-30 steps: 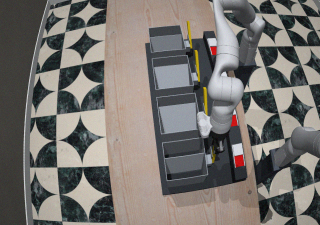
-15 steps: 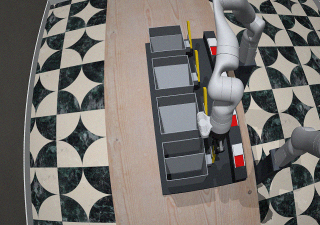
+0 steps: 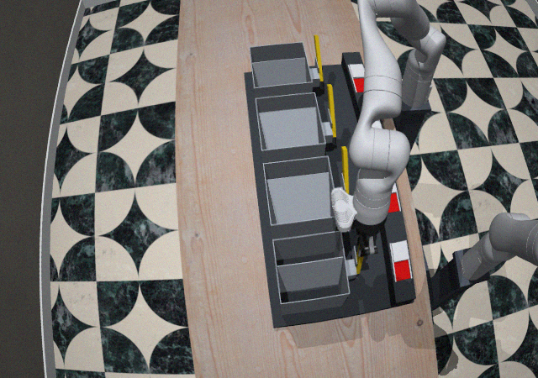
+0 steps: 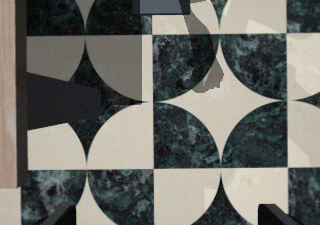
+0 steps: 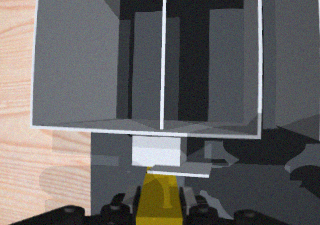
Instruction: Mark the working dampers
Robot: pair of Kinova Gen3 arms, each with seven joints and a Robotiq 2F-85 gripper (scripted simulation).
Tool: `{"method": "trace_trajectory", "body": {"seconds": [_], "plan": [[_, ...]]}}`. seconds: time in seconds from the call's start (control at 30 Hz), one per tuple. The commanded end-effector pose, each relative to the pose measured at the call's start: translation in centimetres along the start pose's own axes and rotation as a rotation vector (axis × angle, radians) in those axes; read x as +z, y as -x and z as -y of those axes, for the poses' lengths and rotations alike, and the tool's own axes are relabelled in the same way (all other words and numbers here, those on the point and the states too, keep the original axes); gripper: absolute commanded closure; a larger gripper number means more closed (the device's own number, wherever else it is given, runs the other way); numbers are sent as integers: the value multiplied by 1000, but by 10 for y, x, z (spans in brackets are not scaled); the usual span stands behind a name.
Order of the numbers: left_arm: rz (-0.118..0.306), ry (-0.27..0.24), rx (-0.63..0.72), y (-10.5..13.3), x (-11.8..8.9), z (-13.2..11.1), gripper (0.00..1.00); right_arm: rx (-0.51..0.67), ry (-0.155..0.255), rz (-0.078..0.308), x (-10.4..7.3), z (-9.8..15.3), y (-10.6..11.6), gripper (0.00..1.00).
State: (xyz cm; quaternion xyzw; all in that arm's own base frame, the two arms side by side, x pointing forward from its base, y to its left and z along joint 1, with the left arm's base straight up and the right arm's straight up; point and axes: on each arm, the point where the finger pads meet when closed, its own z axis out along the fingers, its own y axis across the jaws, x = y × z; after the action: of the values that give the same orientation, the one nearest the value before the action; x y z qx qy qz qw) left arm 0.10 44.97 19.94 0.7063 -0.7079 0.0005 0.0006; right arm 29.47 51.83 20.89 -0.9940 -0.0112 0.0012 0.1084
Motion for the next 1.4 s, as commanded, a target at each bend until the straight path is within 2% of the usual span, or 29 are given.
{"method": "trace_trajectory", "body": {"seconds": [0.0,1.0,1.2,1.37], "plan": [[2,0,0,0,-1,0,2,0,-2,-1,-1,1,0,744],[2,0,0,0,-1,0,2,0,-1,-1,-1,1,0,744],[2,0,0,0,-1,0,2,0,6,-1,-1,1,0,744],[2,0,0,0,-1,0,2,0,29,-1,-1,4,0,744]]}}
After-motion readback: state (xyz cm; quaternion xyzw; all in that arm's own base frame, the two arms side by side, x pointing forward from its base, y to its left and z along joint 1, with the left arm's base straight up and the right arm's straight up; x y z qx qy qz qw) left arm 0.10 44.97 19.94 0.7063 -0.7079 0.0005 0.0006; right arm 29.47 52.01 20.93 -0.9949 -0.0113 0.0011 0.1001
